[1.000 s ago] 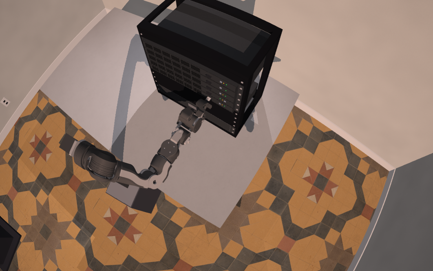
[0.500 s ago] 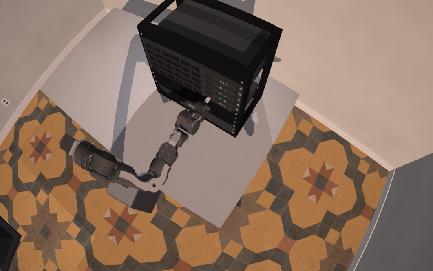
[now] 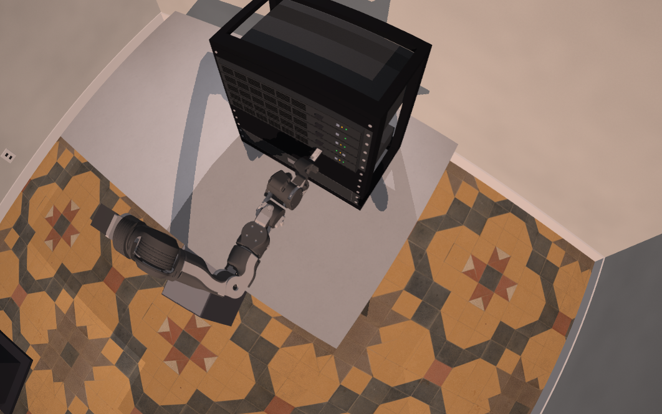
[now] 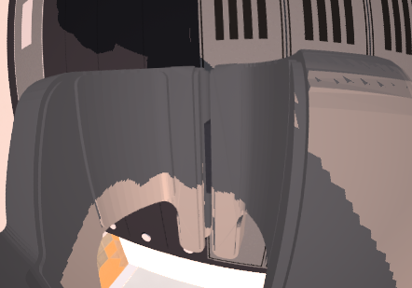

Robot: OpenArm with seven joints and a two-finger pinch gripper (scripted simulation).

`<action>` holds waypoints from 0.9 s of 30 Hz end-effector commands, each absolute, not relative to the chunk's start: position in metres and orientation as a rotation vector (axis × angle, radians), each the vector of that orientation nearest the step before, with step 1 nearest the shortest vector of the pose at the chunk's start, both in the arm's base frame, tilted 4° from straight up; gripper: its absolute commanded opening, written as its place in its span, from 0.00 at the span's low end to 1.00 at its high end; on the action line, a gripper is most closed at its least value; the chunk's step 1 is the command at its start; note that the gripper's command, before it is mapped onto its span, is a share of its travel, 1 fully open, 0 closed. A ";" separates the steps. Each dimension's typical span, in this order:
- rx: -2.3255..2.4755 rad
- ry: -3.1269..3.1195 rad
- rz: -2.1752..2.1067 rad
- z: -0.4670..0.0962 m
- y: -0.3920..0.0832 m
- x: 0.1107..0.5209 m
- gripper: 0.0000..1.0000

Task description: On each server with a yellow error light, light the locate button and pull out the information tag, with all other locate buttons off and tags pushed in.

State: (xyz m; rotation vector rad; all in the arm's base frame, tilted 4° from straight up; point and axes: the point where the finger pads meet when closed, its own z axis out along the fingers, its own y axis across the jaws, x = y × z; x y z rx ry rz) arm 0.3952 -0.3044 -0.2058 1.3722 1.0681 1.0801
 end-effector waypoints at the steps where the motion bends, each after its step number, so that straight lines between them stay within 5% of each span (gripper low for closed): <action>1: 1.345 1.096 1.132 -0.203 -0.290 0.398 0.00; 27: 1.352 1.100 1.134 -0.205 -0.286 0.394 0.00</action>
